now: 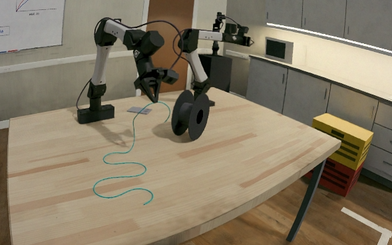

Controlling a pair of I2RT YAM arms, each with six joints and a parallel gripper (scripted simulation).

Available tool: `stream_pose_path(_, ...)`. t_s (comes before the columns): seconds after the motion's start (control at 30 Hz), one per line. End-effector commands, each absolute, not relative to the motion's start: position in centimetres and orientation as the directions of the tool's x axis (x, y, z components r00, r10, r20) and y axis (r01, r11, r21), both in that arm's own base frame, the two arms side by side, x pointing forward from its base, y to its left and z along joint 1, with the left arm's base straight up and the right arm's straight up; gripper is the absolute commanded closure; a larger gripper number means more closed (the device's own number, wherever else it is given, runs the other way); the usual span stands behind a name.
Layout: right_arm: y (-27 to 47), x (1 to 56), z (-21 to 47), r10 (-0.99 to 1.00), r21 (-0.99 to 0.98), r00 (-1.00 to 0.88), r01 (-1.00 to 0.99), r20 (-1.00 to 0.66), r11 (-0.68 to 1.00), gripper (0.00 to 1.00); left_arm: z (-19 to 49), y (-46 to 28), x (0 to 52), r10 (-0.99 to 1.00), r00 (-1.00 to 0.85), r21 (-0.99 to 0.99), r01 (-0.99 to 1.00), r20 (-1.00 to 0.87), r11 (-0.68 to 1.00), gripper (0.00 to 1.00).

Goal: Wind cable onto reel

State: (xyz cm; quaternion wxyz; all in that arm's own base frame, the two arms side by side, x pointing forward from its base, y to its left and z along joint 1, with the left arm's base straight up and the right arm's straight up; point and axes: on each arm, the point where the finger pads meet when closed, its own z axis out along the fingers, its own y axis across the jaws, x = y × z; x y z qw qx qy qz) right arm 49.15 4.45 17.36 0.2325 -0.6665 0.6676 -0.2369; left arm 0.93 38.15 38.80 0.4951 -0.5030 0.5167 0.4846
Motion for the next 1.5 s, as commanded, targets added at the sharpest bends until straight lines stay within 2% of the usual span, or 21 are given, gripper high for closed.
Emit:
stream_pose_path(0.0, 5.02, 48.88, 18.34, -1.000, -0.643, 0.002, -0.766, -0.002, -0.001, 1.00, 42.26, 37.28, 0.70, 0.052, 0.007, -0.006, -1.000, -0.999, 0.017, 0.25)
stream_pose_path(1.47, 4.57, 49.60, 18.18, -1.000, -0.642, 0.009, -0.767, 0.002, -0.008, 1.00, 42.26, 37.28, 0.70, 0.052, 0.007, -0.006, -1.000, -0.999, 0.017, 0.25)
